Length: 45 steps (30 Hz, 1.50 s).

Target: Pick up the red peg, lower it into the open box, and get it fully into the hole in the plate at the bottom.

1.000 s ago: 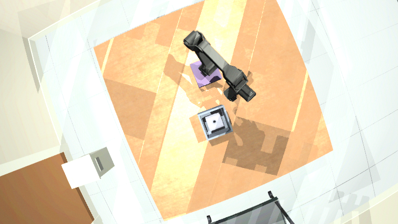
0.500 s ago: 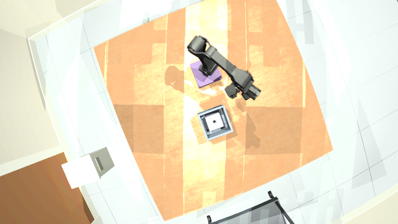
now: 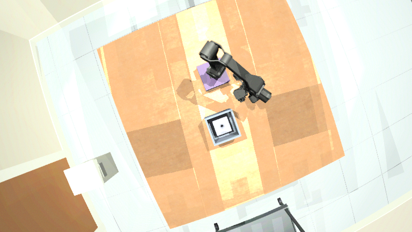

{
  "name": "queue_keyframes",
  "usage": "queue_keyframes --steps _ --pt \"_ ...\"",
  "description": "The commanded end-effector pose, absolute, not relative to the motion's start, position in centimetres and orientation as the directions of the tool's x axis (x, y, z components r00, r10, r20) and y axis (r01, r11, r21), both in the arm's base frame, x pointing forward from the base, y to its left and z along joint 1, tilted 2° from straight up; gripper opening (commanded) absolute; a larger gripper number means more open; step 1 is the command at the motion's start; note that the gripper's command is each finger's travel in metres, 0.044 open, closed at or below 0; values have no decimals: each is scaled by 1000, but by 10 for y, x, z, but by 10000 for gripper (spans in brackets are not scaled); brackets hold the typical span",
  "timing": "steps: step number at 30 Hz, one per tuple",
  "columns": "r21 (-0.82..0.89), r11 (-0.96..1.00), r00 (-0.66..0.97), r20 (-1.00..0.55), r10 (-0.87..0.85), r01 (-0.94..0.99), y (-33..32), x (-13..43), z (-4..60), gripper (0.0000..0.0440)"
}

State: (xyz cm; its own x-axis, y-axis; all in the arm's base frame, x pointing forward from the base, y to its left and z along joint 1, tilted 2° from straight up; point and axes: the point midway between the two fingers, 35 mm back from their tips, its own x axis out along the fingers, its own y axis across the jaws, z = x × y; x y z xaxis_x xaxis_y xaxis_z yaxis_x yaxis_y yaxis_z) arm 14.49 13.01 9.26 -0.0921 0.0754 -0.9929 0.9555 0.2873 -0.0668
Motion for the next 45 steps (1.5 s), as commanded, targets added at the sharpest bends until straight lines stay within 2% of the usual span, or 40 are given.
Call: queue_keyframes --steps 1,13,22,25,38,45 --pt "-96 294 -108 -994 26 951 125 143 75 440" --pt "-94 296 -88 -996 -32 951 117 147 34 429" --pt "-81 278 -70 -996 -50 957 113 150 9 387" --pt "-73 277 -63 -997 -46 958 115 151 2 335" --pt "-42 331 -41 -999 -11 943 130 164 -16 2" --pt "13 322 4 -1000 29 947 138 176 -3 0"
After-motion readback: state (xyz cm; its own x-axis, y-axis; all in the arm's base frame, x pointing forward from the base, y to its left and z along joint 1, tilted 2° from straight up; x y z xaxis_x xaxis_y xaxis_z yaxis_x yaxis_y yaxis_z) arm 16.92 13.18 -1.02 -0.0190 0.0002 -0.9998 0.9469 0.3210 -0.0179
